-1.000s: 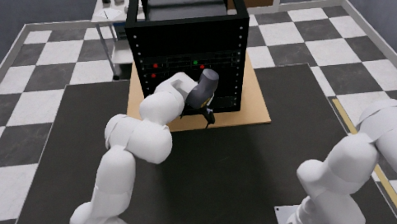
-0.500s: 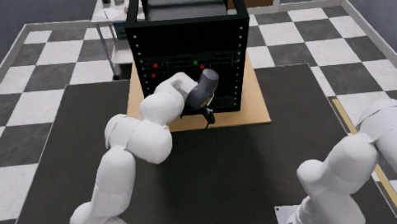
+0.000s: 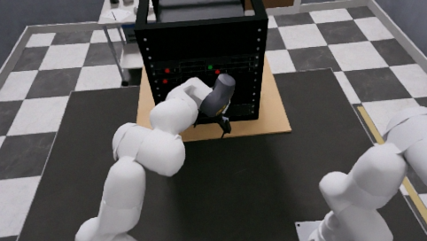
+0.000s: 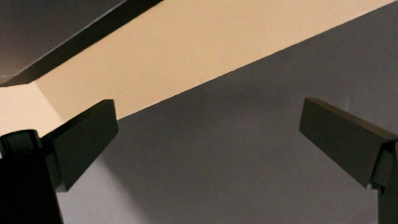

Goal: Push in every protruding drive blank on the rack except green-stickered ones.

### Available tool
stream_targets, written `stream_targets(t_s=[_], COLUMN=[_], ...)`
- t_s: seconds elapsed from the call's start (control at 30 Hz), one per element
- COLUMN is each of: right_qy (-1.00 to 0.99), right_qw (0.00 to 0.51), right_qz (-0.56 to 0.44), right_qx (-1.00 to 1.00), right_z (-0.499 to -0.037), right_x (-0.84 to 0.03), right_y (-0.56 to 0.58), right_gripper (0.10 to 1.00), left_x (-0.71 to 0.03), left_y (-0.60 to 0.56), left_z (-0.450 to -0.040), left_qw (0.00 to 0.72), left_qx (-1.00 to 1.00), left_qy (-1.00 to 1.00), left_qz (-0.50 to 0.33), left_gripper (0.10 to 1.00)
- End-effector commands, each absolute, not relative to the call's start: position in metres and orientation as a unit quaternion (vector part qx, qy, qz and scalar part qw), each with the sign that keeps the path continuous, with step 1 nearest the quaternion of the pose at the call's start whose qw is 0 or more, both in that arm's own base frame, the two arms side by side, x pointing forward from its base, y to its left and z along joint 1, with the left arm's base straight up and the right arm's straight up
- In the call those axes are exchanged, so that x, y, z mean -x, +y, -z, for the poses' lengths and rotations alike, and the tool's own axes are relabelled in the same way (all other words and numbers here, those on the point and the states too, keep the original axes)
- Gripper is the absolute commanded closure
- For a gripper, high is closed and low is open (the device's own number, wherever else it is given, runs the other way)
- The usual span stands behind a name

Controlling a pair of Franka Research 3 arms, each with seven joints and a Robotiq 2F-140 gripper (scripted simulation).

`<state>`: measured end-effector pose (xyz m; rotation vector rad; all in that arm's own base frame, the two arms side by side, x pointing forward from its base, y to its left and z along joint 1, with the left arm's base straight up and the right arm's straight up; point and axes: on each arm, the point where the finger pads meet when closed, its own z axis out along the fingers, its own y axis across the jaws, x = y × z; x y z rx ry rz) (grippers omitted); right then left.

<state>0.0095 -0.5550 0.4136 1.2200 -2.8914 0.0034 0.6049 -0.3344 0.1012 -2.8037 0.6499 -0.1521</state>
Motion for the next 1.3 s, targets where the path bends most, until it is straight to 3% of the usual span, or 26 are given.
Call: stream_targets(t_s=[0.0,1.27], right_qy=[-0.921,-0.921], right_qw=[0.0,0.0], right_qz=[0.0,0.0], right_qx=[-0.39,-0.39], right_z=[-0.413,-0.413], right_x=[-0.009,-0.009], right_y=[-0.554,-0.554], right_gripper=[0.098,0.098], left_x=[-0.604,-0.598], left_y=[-0.334,-0.315], left_z=[-0.101,-0.133], left_qw=[0.132,0.191], left_qx=[0.963,0.896], left_qy=[0.231,0.396], left_qz=[0.052,0.055], left_gripper=[0.098,0.098])
